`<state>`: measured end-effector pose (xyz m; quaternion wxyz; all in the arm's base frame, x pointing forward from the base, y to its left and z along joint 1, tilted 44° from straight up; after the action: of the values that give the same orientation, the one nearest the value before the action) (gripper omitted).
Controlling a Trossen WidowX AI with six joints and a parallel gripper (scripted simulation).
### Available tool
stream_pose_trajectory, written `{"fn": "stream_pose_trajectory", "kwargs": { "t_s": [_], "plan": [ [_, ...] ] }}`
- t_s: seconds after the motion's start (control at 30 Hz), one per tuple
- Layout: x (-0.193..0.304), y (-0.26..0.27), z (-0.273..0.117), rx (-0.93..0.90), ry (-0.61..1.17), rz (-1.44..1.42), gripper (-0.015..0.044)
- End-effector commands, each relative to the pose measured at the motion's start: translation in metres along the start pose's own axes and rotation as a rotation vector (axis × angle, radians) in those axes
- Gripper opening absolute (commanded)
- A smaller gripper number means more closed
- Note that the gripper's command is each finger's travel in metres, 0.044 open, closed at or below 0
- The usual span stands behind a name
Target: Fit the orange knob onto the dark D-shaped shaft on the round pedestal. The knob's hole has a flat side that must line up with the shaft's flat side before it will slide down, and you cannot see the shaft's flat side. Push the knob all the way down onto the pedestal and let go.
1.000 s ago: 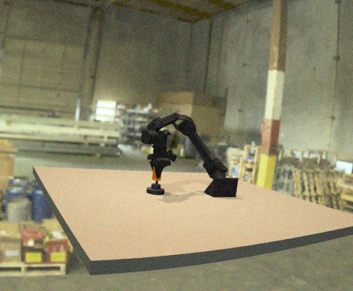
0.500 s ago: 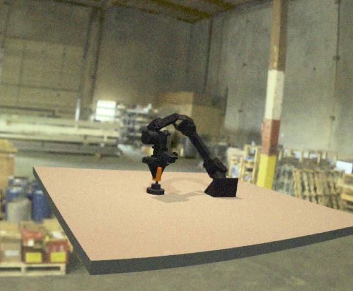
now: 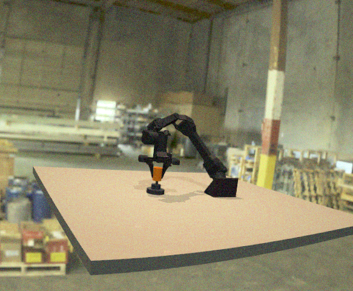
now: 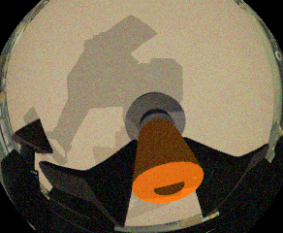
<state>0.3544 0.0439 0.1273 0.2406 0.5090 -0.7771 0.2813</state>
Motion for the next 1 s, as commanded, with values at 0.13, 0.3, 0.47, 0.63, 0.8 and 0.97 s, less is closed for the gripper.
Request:
{"fn": "stream_pose_trajectory", "kwargs": {
  "t_s": [0.13,0.3,0.47,0.63,0.8,0.97],
  "plan": [
    [0.0010,-0.0018,-0.0038,0.002,0.000,0.882,0.0000],
    [0.0016,-0.0032,-0.0046,0.002,-0.001,1.231,0.0000],
    [0.0024,-0.0064,-0.0049,0.002,-0.001,1.475,0.0000],
    [0.0021,-0.0078,-0.0047,0.002,-0.001,1.475,0.0000],
    [0.0018,-0.0081,-0.0037,0.002,-0.001,1.475,0.0000],
    [0.0020,-0.0086,-0.0019,0.002,-0.001,1.475,0.0000]
  ]
}}
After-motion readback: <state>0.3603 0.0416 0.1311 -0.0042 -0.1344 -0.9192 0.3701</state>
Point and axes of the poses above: the point midway between the two fingers, 35 mm back from their tips, its own z axis out along the fingers, its own y axis across the jaws, x = y × z, the point moved 10 cm from there along -z, back along the fingers, and after that the axes turned 3 degrees about z, right-handed, at the moved point
